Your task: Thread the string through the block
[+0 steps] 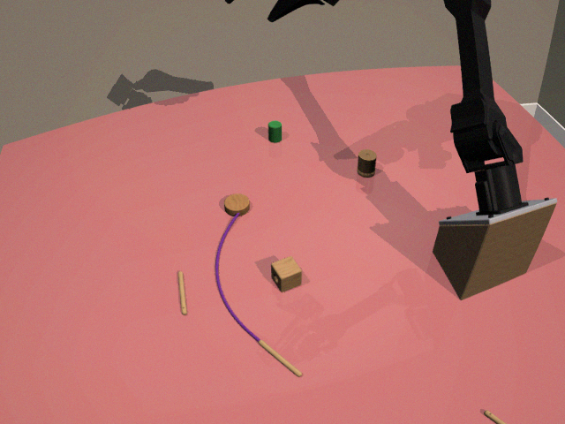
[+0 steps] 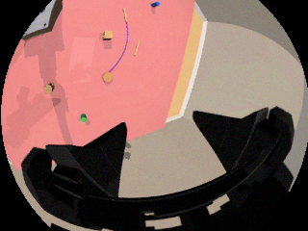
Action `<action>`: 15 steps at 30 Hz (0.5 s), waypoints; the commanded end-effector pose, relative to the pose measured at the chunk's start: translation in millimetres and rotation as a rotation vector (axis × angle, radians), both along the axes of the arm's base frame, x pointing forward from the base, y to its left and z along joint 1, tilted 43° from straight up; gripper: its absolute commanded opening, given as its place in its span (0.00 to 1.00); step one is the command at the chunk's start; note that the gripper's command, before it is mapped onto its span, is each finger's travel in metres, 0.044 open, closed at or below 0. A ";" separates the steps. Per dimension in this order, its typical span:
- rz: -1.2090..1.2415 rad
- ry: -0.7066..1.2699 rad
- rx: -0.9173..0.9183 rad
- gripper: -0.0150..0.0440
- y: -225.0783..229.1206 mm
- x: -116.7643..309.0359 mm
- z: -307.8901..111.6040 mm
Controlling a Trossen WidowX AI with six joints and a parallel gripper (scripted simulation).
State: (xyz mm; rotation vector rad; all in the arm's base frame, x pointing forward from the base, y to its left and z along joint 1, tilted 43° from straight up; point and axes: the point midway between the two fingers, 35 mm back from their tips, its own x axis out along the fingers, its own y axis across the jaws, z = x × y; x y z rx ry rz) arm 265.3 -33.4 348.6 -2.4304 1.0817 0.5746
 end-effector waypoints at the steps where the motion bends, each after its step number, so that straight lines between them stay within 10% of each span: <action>1: 0.000 0.000 0.000 0.98 0.0 0.0 0.0; 15: -0.503 0.056 0.214 1.00 -28.5 60.5 -194.5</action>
